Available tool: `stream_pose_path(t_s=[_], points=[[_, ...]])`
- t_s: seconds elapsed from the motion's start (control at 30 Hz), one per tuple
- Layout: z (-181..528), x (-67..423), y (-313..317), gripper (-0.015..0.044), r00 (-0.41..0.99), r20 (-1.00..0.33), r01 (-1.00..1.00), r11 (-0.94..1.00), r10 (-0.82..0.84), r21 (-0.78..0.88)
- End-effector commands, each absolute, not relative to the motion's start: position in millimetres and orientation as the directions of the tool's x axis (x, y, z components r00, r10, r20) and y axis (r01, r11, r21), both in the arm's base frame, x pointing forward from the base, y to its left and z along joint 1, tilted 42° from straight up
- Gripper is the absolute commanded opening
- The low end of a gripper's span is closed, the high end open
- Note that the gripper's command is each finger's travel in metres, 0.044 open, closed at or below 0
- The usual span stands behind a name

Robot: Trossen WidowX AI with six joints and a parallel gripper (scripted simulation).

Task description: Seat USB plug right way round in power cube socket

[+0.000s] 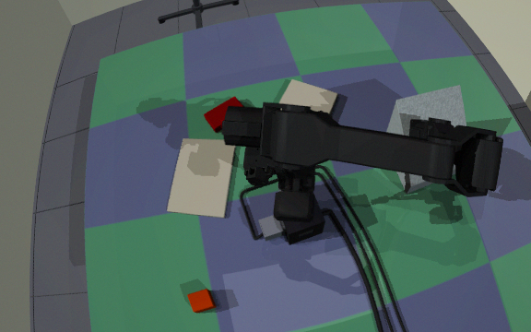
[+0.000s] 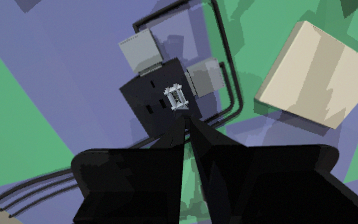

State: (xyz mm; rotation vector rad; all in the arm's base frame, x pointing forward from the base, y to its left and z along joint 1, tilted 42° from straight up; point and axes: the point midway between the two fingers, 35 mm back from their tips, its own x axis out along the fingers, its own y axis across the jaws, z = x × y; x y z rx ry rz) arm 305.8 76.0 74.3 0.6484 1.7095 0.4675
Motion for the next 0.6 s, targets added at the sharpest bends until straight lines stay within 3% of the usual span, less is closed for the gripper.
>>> stream_pose_path(t_s=[0.0, 0.57], points=[[74.1, 305.6, 76.1, 0.0000, -0.157, -0.749, 0.091, 0.765, 0.643, 0.638], [74.1, 305.6, 76.1, 0.0000, -0.157, -0.749, -0.341, 0.677, 0.643, 0.652]])
